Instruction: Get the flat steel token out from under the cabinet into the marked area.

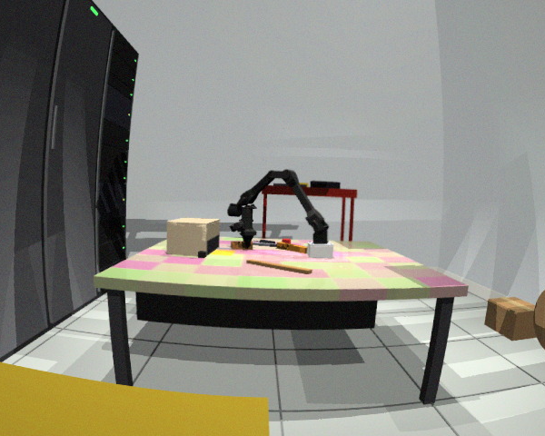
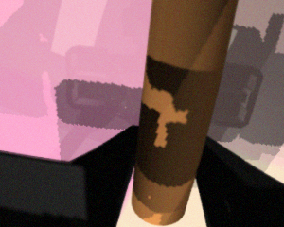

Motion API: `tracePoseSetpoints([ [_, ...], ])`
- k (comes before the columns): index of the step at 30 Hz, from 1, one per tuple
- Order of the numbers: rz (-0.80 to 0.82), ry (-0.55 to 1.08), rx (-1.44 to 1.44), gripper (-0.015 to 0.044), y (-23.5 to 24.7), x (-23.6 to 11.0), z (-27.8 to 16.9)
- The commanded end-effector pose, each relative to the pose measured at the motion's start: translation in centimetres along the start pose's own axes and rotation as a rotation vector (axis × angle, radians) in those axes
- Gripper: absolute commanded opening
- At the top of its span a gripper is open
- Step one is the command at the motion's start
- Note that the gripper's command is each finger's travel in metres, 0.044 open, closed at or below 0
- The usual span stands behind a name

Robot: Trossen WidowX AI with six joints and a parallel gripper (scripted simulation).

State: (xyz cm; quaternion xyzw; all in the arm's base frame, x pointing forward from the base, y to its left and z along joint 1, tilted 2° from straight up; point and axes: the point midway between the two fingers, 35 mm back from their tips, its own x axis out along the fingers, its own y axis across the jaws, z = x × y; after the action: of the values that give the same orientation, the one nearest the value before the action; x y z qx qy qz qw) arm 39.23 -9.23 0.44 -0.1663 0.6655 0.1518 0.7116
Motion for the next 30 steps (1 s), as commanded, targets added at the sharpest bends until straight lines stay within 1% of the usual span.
tracePoseSetpoints([
  [1, 0.0, -0.005, -0.002, 0.0, 0.1, 0.0, 0.8],
  [16, 0.0, -0.007, -0.002, 0.0, 0.2, -0.1, 2.5],
  [30, 0.001, -0.007, -0.002, 0.0, 1.4, 0.1, 2.5],
])
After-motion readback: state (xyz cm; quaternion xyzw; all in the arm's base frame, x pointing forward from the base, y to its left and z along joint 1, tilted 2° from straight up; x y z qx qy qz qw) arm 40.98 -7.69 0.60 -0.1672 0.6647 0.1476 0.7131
